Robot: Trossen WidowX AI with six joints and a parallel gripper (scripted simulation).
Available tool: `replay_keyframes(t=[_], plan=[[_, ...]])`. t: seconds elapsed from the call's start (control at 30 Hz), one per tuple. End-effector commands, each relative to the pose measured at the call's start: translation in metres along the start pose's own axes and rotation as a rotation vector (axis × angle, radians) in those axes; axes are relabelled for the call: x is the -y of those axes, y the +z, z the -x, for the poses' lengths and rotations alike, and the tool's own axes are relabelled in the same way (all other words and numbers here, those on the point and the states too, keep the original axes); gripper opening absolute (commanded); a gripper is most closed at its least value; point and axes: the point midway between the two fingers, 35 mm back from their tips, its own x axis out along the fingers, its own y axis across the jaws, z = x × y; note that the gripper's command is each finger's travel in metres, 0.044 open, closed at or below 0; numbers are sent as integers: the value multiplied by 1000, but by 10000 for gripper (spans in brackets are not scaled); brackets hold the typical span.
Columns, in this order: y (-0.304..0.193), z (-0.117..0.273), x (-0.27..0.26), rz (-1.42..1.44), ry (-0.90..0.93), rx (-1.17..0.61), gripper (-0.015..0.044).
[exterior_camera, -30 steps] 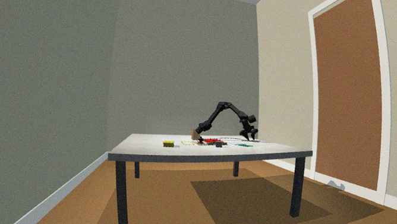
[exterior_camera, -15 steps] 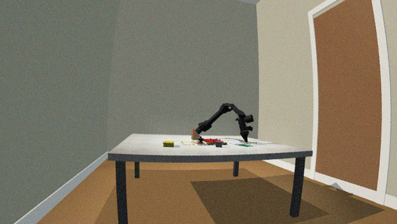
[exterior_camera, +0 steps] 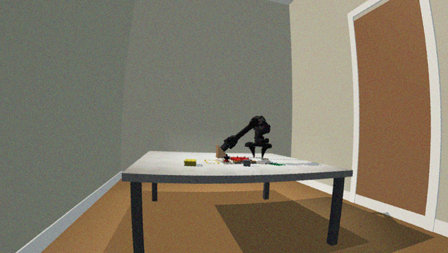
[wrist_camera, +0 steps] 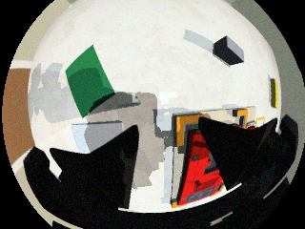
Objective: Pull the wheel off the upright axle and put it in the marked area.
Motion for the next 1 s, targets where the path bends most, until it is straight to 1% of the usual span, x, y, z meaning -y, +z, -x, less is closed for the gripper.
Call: replay_keyframes(t=[0.0, 0.27, 0.33, 0.4, 0.73, 0.83, 0.97], plan=[[-1, 8, 55, -351, -47, -45, 300], [-32, 45, 174, -1271, -107, -139, 300], [-44, 56, 199, -1501, -111, -167, 300], [-53, 63, 213, -1644, -111, -188, 300], [-51, 60, 215, -1662, -110, -190, 300], [-53, 47, 215, -1662, -111, -190, 300], [-57, 21, 213, -1662, -110, -189, 300]])
